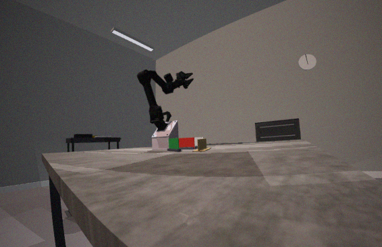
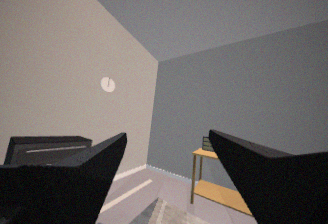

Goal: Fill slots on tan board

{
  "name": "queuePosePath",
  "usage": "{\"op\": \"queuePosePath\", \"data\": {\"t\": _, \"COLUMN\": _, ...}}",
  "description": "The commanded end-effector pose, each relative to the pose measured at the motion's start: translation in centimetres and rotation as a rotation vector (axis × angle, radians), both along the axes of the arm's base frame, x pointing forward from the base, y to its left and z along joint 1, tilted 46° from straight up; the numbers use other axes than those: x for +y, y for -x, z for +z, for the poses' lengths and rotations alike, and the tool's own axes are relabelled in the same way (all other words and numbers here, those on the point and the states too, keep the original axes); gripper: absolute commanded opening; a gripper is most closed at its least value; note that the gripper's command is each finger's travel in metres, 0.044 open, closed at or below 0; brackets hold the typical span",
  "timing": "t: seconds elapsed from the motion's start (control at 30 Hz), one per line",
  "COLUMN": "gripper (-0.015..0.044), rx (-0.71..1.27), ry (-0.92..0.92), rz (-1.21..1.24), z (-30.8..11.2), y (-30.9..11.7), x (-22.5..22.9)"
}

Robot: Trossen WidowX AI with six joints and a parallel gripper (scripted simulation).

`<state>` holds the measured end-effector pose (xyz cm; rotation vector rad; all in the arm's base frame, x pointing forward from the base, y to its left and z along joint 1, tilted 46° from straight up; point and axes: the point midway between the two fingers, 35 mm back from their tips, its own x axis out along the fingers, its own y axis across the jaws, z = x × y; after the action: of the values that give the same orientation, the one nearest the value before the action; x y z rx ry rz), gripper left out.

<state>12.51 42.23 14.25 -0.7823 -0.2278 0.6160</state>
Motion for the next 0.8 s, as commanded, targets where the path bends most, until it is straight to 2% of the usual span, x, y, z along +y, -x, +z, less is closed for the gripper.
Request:
{"op": "queuePosePath", "data": {"t": 0.0, "gripper": 0.0374, "rx": 0.004, "ry": 0.003, "rz": -0.006, "z": -0.1, "y": -0.3, "x": -0.1}}
{"op": "queuePosePath", "data": {"t": 0.23, "gripper": 0.019, "rx": 0.177, "ry": 0.086, "rz": -0.263, "z": -2.0, "y": -9.9, "x": -5.0}}
{"op": "queuePosePath", "data": {"t": 0.37, "gripper": 0.0184, "rx": 0.248, "ry": 0.107, "rz": -0.373, "z": -2.7, "y": -13.0, "x": -7.8}}
{"op": "queuePosePath", "data": {"t": 0.47, "gripper": 0.0184, "rx": 0.332, "ry": 0.123, "rz": -0.506, "z": -3.3, "y": -16.0, "x": -11.7}}
{"op": "queuePosePath", "data": {"t": 0.7, "gripper": 0.0184, "rx": 0.453, "ry": 0.132, "rz": -0.709, "z": -3.9, "y": -19.0, "x": -18.1}}
{"op": "queuePosePath", "data": {"t": 0.77, "gripper": 0.0184, "rx": 0.51, "ry": 0.131, "rz": -0.81, "z": -4.1, "y": -19.8, "x": -21.3}}
